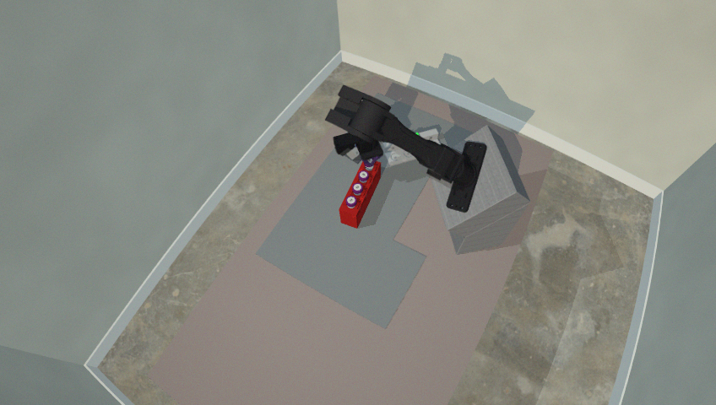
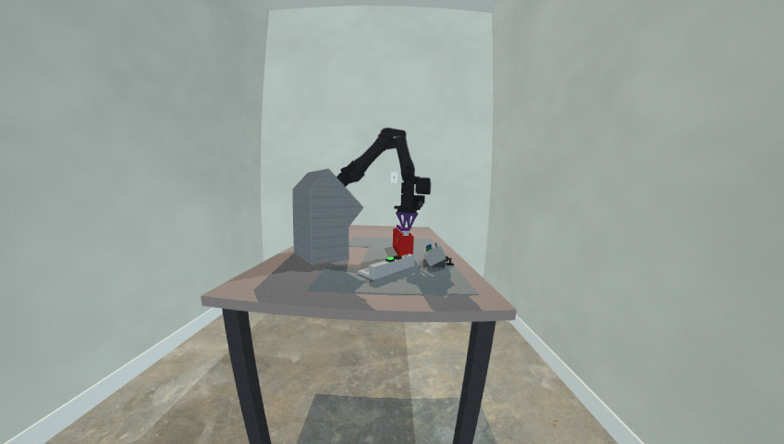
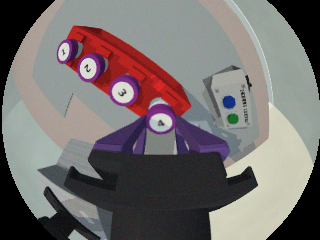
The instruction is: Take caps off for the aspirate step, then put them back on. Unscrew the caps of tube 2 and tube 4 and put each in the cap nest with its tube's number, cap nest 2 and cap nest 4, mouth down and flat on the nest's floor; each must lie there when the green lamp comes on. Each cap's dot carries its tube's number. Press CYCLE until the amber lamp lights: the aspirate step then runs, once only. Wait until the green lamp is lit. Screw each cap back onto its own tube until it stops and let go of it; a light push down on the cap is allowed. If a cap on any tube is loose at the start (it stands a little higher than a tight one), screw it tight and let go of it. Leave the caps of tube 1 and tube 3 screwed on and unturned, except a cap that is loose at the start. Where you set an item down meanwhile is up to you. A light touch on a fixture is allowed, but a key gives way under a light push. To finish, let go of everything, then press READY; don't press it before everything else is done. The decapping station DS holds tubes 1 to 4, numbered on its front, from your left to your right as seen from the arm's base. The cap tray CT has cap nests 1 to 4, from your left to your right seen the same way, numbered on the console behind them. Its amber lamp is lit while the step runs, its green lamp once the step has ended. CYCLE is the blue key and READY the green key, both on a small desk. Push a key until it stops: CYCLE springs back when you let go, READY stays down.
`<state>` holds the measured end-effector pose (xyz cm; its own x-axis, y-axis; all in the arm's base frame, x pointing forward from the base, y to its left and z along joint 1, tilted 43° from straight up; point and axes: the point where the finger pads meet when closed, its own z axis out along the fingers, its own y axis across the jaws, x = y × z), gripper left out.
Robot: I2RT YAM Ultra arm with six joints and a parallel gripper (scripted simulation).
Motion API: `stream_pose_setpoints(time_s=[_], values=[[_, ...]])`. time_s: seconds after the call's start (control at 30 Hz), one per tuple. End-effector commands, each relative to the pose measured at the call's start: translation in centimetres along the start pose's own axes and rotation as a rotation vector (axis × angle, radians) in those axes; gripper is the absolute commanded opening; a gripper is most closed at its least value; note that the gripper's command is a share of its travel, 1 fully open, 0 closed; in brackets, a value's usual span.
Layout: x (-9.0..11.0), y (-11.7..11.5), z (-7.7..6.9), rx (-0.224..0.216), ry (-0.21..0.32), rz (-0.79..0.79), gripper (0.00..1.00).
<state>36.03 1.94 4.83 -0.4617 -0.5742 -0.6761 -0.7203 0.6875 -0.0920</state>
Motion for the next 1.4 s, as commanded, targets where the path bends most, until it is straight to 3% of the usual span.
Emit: stream_pose_setpoints(time_s=[0.0, 1.37], values=[[-0.11, -0.17, -0.18, 0.008, -0.004, -0.001, 0.0], [0.01, -0.04, 0.39, 0.008, -0.004, -0.001, 0.0]])
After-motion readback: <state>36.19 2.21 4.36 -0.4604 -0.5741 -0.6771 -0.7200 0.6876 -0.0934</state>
